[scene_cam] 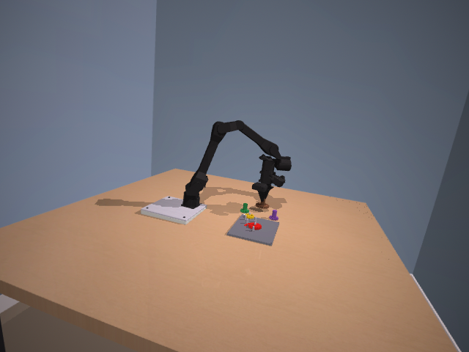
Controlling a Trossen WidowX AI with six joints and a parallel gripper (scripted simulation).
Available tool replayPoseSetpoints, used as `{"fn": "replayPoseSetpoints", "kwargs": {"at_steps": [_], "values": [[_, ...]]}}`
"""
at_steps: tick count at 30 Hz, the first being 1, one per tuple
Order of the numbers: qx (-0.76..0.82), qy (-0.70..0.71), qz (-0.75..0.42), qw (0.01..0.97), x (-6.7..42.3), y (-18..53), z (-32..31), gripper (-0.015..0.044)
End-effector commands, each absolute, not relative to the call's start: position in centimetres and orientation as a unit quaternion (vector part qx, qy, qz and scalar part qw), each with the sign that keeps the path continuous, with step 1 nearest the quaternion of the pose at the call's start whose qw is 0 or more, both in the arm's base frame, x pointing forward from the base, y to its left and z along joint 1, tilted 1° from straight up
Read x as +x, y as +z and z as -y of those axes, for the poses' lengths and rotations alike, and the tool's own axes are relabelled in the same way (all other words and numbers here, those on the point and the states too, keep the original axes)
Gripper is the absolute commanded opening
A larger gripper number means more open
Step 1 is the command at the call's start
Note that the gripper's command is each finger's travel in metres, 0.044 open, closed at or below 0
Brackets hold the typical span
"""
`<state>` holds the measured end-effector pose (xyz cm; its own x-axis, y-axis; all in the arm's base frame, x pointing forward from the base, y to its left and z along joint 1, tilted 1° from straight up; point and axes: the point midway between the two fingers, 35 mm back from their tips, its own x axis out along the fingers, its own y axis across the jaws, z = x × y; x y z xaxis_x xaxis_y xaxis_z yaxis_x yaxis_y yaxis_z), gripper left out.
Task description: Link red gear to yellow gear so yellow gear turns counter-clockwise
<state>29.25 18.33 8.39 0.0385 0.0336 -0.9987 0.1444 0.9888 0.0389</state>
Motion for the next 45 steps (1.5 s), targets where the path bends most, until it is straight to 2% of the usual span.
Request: {"fn": "replayPoseSetpoints", "kwargs": {"at_steps": [1, 45], "values": [[0.069, -0.037, -0.69, 0.72, 29.5, 9.3, -18.6, 0.0], [0.068, -0.037, -0.69, 0.719, 29.0, 18.1, -18.8, 0.0]]}}
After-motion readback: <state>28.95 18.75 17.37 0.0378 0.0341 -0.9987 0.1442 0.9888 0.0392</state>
